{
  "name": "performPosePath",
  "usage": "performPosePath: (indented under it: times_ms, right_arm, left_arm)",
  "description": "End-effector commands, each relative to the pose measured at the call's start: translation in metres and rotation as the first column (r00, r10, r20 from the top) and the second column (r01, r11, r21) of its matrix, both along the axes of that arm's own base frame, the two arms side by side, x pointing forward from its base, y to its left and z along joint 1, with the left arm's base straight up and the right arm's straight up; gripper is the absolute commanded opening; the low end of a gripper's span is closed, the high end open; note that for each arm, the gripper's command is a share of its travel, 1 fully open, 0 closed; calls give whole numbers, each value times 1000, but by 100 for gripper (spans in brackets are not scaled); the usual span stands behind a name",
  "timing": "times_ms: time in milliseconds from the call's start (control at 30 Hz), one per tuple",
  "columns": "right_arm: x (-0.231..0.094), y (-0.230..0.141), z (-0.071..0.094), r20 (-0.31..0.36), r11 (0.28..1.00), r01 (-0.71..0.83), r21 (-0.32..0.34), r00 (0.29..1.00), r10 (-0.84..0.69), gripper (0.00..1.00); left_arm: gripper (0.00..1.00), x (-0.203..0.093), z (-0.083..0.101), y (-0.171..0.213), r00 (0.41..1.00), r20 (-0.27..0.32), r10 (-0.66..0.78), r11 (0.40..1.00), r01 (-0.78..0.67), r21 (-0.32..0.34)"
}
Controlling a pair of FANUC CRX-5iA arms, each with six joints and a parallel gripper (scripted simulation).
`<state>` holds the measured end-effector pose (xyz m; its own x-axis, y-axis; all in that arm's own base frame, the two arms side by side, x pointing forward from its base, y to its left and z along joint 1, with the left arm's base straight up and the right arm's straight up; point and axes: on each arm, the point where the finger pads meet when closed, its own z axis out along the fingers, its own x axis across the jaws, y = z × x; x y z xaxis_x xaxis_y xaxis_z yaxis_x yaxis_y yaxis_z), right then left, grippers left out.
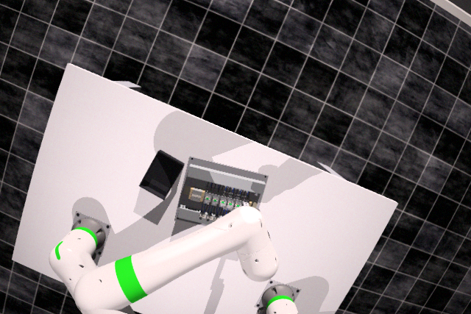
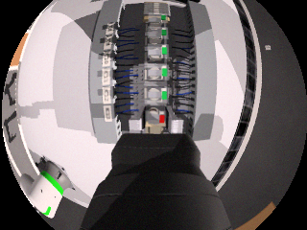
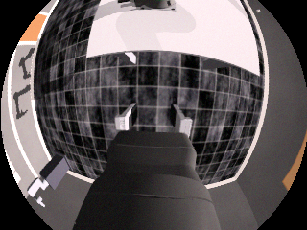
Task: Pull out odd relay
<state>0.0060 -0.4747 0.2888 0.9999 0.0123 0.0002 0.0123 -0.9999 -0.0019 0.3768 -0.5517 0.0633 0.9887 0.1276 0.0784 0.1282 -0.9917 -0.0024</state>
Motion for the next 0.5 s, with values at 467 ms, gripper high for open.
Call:
performPosePath:
  times_ms: [467]
  right_arm:
    - [0, 0, 1, 0, 1000, 0, -2, 1000, 0, 100]
  left_arm:
    - [0, 1, 2, 0, 1000, -24, 0, 1000, 0, -6]
